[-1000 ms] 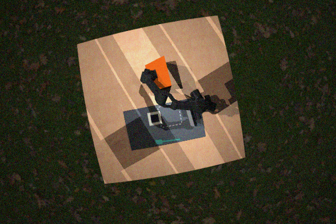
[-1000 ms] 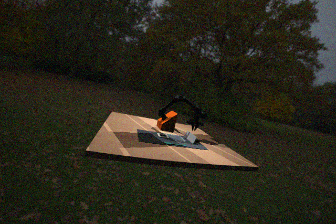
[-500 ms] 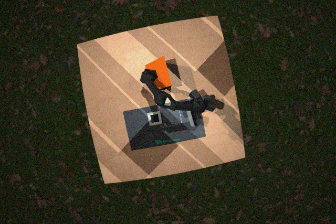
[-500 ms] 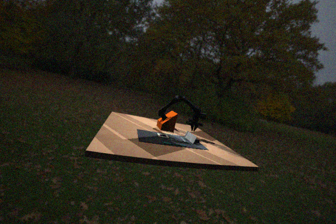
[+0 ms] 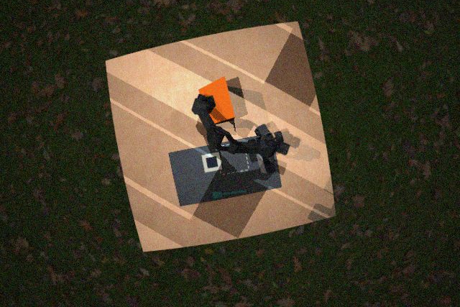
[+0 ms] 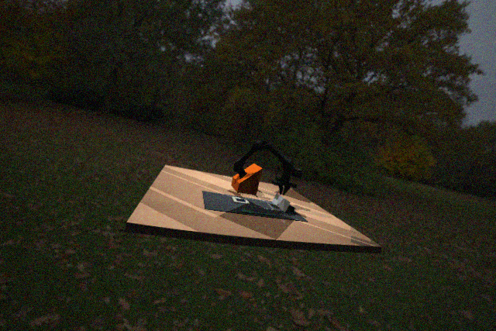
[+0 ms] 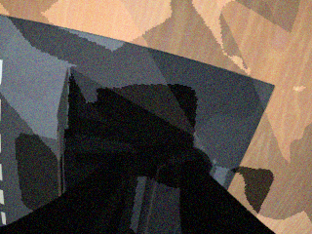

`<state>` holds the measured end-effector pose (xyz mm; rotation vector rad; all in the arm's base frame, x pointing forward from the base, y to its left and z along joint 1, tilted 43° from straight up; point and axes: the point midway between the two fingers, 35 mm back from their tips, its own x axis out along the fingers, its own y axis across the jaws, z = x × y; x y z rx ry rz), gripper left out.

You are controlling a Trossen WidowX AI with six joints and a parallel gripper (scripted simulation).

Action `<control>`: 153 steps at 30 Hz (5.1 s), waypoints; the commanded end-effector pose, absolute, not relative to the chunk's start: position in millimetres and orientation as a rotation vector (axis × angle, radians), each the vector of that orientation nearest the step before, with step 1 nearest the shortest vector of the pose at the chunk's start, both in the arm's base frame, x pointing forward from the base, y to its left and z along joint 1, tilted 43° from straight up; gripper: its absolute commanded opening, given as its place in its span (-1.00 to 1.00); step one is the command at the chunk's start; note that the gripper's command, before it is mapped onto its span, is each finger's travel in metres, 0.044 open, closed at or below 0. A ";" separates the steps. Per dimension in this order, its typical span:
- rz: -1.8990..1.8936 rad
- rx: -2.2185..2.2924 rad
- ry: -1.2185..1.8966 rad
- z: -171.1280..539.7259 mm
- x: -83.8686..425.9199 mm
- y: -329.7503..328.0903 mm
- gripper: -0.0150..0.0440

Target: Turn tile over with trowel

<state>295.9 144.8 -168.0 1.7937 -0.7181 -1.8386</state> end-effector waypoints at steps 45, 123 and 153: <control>-1.835 1.781 -0.724 -133.6 294.1 96.3 -0.15; -1.837 1.784 -0.721 -150.5 294.3 146.3 -0.15; -1.827 1.792 -0.708 -147.0 295.4 146.3 -0.15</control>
